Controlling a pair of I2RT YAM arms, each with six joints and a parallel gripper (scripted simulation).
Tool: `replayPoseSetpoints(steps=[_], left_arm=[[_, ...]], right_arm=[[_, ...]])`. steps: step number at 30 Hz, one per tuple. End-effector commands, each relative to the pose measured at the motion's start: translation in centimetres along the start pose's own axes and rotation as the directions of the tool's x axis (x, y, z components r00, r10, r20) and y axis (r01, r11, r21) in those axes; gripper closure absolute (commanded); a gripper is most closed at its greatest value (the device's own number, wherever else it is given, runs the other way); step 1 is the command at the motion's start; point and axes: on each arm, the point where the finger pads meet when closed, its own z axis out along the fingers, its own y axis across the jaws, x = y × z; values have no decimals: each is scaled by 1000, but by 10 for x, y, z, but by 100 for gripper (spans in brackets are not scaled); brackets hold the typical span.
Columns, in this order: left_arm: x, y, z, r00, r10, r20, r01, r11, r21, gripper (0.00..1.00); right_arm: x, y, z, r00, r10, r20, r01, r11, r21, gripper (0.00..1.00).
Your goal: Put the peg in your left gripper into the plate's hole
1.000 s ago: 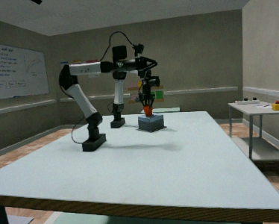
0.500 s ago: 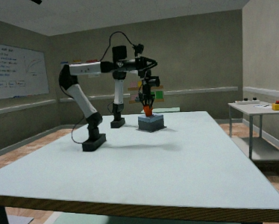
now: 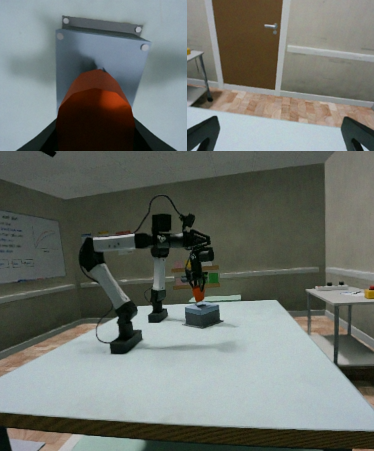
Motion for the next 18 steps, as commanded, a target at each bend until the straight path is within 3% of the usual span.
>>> replayPoseSetpoints(steps=[1,8,13,15,18], left_arm=[[0,-6,-17,1000,-1,2,1,1000,6,61],[-3,-3,-25,997,63,53,-64,998,18,61],[5,3,-20,985,122,121,-129,990,54,61],[5,3,-20,985,122,121,-129,990,54,61],[11,10,-17,983,126,134,-134,989,54,61]], right_arm=[[-2,8,-5,1000,-17,-22,16,999,-36,0],[11,46,-21,989,-4,-147,-16,991,-134,0],[24,103,-61,952,-59,-299,-33,955,-294,0],[24,103,-61,952,-59,-299,-33,955,-294,0],[27,135,-93,927,-123,-356,-33,915,-403,0]])
